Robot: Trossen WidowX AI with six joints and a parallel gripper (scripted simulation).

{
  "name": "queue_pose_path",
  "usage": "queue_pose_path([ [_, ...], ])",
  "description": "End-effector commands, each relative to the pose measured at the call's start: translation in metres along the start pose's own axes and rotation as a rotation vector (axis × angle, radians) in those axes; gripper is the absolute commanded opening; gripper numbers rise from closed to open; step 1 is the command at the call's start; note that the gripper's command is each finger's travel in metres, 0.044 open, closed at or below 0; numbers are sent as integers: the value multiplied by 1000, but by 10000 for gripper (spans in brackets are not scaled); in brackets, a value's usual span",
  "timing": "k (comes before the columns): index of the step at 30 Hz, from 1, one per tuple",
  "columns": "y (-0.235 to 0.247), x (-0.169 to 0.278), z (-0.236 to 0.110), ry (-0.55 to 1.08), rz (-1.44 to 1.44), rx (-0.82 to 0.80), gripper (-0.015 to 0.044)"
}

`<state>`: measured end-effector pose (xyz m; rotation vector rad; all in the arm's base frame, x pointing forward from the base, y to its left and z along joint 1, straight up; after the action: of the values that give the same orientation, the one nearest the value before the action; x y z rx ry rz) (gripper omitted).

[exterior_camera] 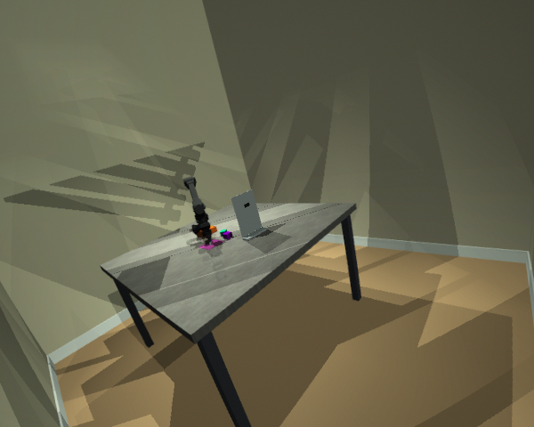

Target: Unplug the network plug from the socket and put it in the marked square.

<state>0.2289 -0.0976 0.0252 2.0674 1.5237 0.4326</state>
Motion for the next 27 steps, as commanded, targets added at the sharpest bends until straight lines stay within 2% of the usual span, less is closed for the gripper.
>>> queue_pose_path([
  [1, 0, 0, 0, 0, 0, 0, 0],
  [5, 0, 0, 0, 0, 0, 0, 0],
  [11, 0, 0, 0, 0, 0, 0, 156],
  [27, 1, 0, -8, 0, -1, 0, 156],
])
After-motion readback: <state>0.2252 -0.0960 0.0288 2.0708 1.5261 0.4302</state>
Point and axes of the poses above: the point midway between the two fingers, 35 mm back from their tips, its own z axis out along the fingers, its own y axis across the jaws, x = y × z, the point moved 1 cm from there along -z, back along the fingers, and after that the axes turned 6 degrees about -z, right-handed, at the moved point
